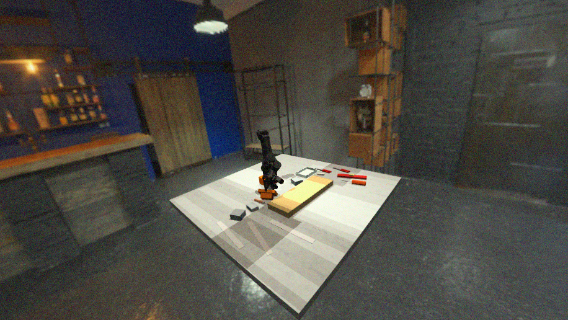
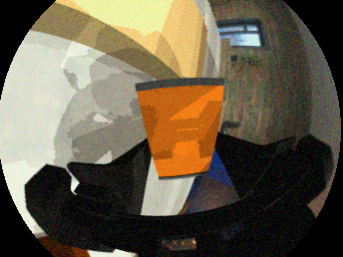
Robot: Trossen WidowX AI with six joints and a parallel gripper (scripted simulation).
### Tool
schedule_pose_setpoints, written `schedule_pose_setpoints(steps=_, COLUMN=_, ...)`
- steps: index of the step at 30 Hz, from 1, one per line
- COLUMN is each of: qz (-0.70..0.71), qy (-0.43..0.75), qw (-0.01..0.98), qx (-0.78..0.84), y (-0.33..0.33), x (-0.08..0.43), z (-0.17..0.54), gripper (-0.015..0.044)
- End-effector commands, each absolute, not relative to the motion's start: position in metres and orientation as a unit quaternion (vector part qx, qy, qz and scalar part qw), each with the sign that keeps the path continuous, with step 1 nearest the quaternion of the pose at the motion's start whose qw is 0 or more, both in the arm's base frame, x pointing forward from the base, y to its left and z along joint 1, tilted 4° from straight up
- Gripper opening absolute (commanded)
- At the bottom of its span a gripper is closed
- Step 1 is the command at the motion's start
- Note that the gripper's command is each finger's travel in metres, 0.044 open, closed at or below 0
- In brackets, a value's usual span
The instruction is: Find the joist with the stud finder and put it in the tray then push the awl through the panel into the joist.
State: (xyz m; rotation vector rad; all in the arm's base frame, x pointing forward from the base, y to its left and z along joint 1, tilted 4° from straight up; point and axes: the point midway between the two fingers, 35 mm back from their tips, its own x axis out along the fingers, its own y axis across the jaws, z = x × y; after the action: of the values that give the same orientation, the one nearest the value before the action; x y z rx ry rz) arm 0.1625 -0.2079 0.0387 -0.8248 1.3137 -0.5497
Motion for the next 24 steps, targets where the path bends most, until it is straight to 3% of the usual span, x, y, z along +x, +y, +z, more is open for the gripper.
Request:
schedule_pose_setpoints(steps=1, qz=-0.248, qy=0.586, qw=0.679, qx=-0.366, y=-0.209, x=0.163, z=0.035, gripper=0.0000)
schedule_pose_setpoints(steps=16, qz=-0.243, qy=0.586, qw=0.680, qx=-0.368, y=-0.208, x=0.164, z=0.024, gripper=0.0000)
schedule_pose_setpoints(steps=24, qz=-0.243, qy=0.586, qw=0.680, qx=-0.368, y=-0.208, x=0.163, z=0.026, gripper=0.0210)
